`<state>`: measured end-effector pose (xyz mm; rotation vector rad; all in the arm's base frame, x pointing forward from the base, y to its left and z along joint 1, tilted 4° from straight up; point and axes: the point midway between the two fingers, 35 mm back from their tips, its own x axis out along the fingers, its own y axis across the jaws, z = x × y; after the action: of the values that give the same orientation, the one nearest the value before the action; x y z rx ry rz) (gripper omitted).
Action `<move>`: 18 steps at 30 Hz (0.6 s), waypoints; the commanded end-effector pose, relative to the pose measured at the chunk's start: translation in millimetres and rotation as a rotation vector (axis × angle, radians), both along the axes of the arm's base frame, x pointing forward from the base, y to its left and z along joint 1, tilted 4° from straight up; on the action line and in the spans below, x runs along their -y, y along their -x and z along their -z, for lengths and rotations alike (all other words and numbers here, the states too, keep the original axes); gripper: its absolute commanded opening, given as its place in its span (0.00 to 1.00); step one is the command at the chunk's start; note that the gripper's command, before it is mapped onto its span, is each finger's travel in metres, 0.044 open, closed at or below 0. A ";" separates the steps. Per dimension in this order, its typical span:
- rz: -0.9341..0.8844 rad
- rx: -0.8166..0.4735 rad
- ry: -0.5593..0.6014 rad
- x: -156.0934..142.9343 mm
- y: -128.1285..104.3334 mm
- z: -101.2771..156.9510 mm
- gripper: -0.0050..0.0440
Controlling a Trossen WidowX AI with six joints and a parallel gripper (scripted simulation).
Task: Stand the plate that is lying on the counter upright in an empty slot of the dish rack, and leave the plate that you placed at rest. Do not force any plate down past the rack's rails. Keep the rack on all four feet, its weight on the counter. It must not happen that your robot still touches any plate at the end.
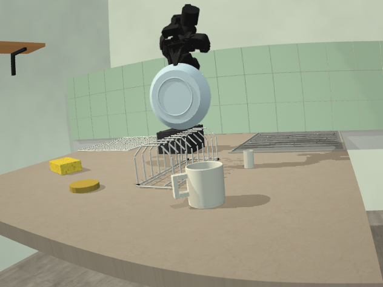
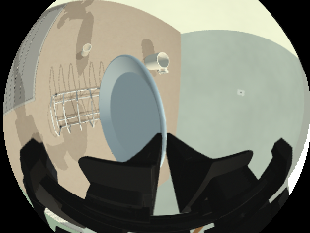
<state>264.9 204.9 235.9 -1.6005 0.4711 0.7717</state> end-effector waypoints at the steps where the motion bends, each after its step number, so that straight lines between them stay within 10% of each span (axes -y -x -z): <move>1: -0.007 0.014 -0.015 1.0 1.8 -3.0 0.10; 18: -0.014 0.013 -0.019 2.8 5.4 5.2 0.10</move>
<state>260.7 203.1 224.9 -1.6010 0.4683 0.7864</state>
